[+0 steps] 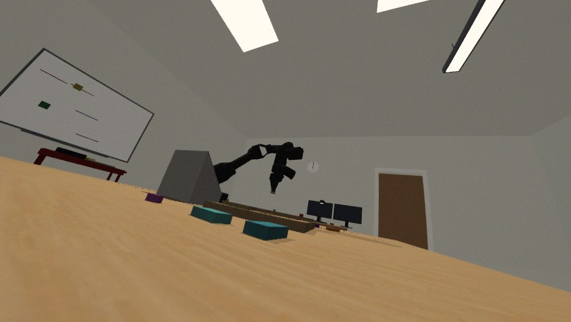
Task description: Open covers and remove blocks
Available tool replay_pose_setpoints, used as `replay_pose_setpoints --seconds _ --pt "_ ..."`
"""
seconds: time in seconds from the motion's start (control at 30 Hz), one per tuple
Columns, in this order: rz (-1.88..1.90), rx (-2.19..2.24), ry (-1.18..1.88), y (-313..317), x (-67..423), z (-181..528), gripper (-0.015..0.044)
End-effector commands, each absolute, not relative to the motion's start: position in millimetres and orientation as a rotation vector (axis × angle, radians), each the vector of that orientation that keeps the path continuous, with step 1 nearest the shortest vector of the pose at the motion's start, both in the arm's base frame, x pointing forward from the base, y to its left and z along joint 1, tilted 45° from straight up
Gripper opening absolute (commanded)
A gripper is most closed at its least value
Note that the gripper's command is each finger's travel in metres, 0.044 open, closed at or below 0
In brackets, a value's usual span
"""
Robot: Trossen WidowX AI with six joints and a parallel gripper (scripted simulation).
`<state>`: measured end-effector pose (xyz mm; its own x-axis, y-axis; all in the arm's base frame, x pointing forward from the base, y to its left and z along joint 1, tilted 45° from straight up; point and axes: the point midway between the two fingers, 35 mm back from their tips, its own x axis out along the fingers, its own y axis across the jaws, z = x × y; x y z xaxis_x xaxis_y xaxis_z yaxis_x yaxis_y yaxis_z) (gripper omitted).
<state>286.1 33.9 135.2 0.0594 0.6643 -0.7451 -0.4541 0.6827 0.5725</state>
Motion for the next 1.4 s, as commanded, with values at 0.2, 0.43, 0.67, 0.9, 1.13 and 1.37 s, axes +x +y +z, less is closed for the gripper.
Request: replay_pose_setpoints --seconds 0.2,0.43,0.67,0.9,1.13,1.37 --pt "0.865 0.218 1.240 60 284 161 0.0080" --pt "0.876 0.227 1.234 79 280 179 0.0080" --pt "0.891 0.238 1.229 98 273 198 0.0080" --pt "0.900 0.244 1.227 108 268 206 0.0080" --pt "0.899 0.241 1.228 115 271 198 0.0080" --pt "0.898 0.239 1.229 123 273 190 0.0080"
